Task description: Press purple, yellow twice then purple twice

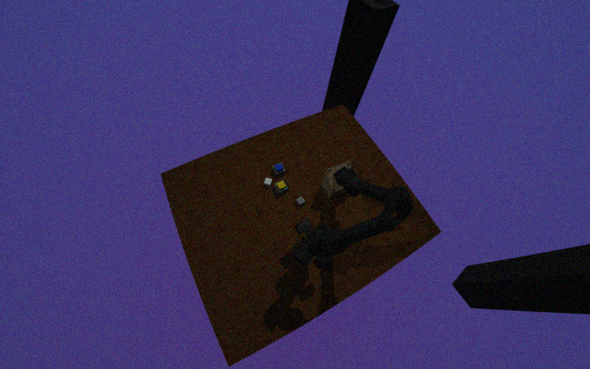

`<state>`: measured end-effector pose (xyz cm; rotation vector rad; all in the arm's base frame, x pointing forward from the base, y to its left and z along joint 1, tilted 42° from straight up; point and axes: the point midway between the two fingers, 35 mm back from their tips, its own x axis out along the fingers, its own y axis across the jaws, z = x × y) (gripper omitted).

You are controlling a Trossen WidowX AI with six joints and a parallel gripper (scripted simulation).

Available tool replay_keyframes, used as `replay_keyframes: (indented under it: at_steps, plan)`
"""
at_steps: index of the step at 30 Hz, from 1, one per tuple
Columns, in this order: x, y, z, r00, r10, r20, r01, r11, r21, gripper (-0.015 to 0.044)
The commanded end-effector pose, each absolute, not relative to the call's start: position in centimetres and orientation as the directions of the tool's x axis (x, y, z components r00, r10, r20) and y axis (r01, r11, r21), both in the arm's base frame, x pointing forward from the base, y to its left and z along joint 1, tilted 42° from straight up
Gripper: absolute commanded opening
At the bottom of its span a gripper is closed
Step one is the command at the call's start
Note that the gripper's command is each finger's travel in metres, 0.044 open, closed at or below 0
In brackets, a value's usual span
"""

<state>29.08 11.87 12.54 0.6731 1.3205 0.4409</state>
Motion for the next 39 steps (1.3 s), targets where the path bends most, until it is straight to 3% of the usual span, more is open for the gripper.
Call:
replay_keyframes:
  at_steps: [1,39]
  plan:
    - [28.9,11.9,11.9,0.197,0.643,-0.74,0.094,0.739,0.667,0.002]
    - [28.4,10.2,13.8,0.197,0.641,-0.742,0.094,0.74,0.665,0.002]
